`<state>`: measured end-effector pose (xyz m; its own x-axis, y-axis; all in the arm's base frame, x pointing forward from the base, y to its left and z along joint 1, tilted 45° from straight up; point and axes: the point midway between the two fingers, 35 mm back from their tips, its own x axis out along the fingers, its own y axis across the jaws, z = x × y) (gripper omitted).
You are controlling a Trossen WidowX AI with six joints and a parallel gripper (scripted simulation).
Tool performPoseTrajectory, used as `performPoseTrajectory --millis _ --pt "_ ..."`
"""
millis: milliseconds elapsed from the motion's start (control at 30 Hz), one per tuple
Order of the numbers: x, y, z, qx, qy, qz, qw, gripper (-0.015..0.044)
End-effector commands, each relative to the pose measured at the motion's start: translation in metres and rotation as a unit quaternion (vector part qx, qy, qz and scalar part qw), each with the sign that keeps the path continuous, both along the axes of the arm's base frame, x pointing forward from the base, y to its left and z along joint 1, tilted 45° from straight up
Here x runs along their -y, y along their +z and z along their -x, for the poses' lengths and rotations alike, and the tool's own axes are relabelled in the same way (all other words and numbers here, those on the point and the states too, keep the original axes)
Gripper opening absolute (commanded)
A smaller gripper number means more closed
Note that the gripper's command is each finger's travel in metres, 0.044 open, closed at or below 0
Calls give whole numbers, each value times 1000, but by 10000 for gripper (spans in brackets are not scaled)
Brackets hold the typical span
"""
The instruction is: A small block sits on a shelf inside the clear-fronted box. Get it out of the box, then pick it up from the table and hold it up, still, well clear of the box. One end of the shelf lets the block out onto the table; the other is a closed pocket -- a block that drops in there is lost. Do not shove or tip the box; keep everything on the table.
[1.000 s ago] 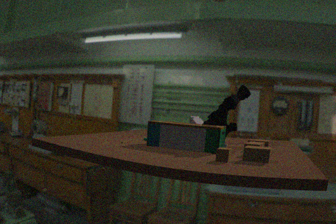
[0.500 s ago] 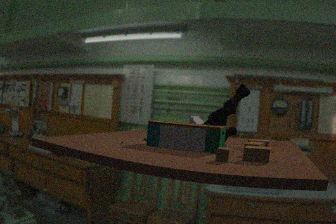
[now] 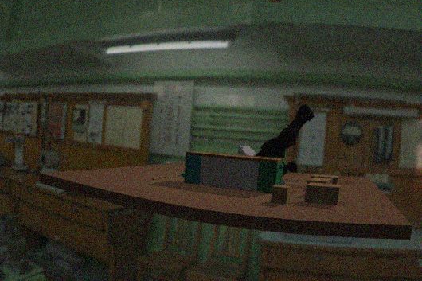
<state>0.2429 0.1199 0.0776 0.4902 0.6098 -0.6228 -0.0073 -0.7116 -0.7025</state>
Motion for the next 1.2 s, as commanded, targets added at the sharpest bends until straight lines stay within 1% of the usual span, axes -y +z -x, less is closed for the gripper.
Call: performPoseTrajectory --millis 0,33,100,133,667,833,1000,1167 --pt "0 -2 1 -3 -3 1 1000 62" --pt "0 -2 1 -3 -3 1 1000 55" --pt "1 -1 1 -4 -4 1 1000 2" --pt "3 0 0 -6 -4 1 1000 0" --pt "42 42 5 -1 0 2 1000 0" --pt "44 44 6 -3 -2 0 1000 0" --pt "46 44 7 -61 -55 -43 996 0" --pt "49 44 8 -128 -116 -93 981 0"
